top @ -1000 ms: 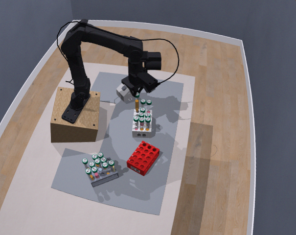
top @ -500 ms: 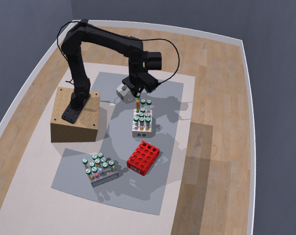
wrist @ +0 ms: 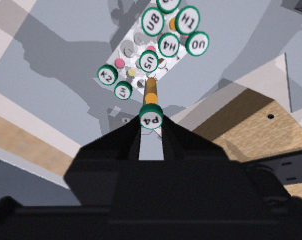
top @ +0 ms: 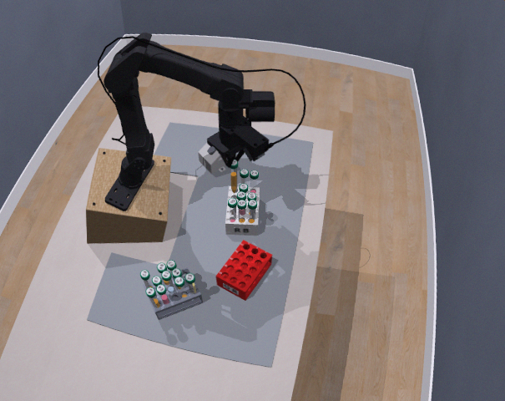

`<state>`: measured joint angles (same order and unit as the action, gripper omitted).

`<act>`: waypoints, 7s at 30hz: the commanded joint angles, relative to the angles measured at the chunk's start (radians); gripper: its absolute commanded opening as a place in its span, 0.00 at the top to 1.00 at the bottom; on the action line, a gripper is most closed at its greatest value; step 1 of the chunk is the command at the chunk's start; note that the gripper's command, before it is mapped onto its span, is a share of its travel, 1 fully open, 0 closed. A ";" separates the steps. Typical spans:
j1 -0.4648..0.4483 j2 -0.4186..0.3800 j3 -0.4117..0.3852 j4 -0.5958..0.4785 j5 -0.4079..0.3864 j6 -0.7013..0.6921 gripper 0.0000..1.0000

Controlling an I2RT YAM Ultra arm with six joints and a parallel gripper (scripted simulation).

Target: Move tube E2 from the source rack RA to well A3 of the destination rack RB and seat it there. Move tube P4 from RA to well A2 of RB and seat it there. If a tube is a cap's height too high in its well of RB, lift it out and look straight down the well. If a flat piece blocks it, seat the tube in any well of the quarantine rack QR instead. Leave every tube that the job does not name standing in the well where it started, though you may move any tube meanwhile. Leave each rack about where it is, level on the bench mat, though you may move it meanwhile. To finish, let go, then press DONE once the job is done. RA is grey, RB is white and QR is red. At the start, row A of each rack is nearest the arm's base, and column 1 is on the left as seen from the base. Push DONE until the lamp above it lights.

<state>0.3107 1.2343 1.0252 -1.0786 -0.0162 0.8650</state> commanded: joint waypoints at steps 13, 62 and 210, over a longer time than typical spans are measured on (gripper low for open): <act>0.014 -0.031 -0.038 0.027 0.014 0.011 1.00; -0.009 0.017 -0.084 0.089 0.014 -0.004 1.00; 0.025 0.100 -0.220 0.309 0.018 0.020 1.00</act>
<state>0.3229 1.3186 0.8318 -0.7841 -0.0097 0.8787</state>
